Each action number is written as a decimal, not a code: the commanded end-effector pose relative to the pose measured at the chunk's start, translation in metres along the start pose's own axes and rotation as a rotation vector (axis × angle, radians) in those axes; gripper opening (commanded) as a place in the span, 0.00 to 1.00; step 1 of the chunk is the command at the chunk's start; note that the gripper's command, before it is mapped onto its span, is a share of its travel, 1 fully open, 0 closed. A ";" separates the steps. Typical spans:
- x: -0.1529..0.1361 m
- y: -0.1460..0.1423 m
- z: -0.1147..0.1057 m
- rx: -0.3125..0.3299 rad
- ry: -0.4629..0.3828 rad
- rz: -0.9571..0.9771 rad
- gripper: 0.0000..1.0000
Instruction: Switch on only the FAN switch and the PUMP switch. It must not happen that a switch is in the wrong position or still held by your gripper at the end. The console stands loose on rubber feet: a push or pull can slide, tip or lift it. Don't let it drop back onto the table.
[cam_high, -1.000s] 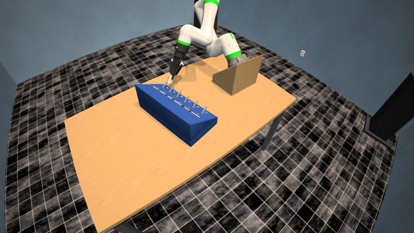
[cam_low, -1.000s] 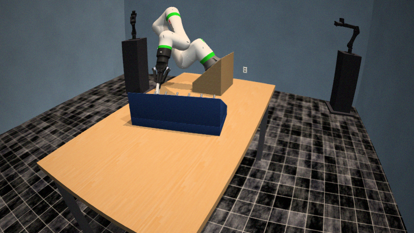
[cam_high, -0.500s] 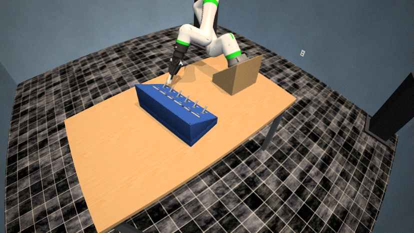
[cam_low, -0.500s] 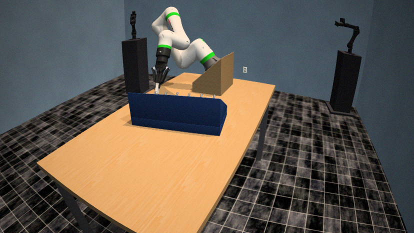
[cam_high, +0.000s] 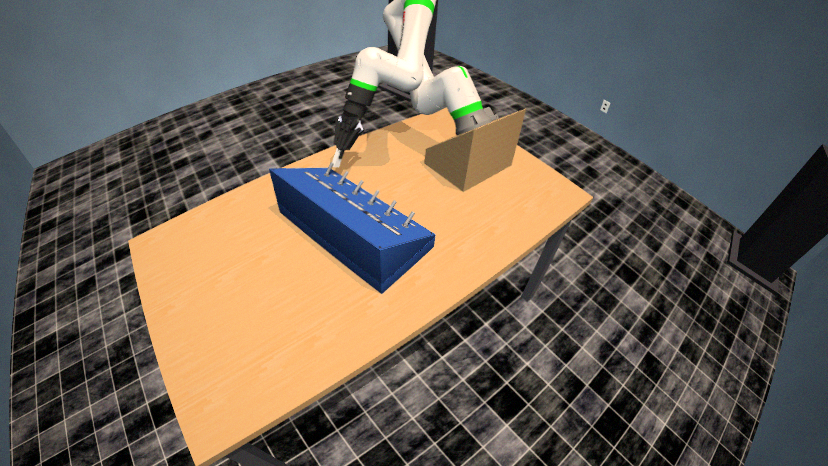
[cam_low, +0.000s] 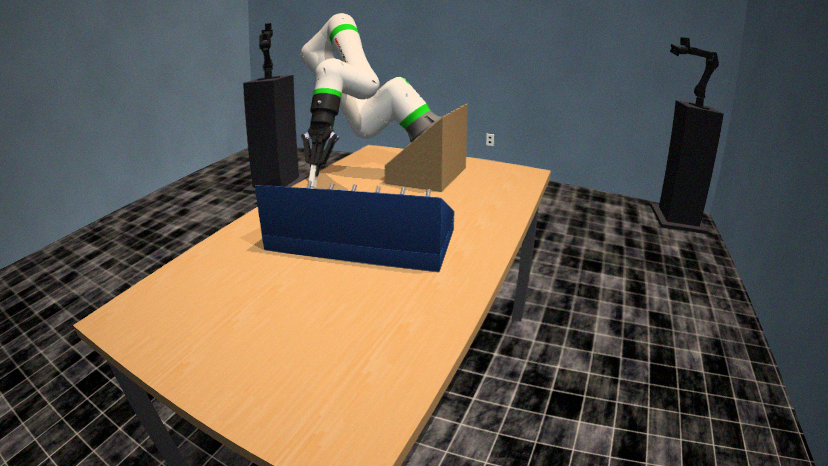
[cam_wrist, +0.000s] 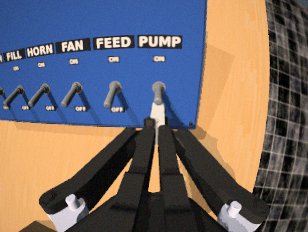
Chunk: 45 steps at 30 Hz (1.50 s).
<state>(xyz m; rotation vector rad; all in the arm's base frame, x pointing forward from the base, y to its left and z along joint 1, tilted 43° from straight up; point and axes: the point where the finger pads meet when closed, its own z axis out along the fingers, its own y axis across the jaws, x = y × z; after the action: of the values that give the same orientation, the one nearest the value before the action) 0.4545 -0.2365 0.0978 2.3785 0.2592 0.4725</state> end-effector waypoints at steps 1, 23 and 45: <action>0.003 0.000 0.000 0.000 0.001 0.000 0.00; 0.013 0.000 0.000 0.000 0.001 0.000 0.00; 0.014 0.000 0.000 0.000 0.001 0.000 0.00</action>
<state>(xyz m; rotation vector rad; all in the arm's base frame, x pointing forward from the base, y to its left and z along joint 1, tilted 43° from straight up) 0.4668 -0.2324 0.1014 2.3785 0.2594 0.4726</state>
